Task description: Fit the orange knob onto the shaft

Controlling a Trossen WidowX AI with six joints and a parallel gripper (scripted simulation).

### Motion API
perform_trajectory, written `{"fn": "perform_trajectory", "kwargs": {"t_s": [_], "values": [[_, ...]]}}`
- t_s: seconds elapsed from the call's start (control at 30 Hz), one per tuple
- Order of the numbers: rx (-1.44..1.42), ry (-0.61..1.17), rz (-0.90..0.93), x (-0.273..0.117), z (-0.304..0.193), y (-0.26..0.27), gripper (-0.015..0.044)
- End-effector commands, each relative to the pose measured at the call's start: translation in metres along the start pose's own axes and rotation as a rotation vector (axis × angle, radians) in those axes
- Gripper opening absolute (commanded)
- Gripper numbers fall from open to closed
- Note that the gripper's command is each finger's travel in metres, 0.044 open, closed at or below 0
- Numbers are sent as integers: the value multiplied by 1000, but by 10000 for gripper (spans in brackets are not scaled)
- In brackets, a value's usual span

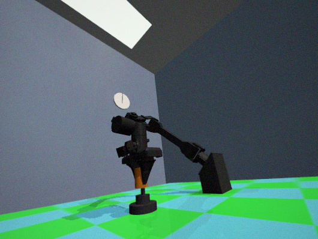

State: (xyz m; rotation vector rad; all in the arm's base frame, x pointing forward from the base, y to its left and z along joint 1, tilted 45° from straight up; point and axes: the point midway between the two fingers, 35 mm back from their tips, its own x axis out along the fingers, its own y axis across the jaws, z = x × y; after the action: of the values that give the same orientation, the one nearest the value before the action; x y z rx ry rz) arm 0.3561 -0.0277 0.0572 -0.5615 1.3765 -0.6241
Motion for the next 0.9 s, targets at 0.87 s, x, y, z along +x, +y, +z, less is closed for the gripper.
{"fn": "perform_trajectory", "kwargs": {"t_s": [0.87], "values": [[66, -5, -2, 2, -4, 2, 0]]}}
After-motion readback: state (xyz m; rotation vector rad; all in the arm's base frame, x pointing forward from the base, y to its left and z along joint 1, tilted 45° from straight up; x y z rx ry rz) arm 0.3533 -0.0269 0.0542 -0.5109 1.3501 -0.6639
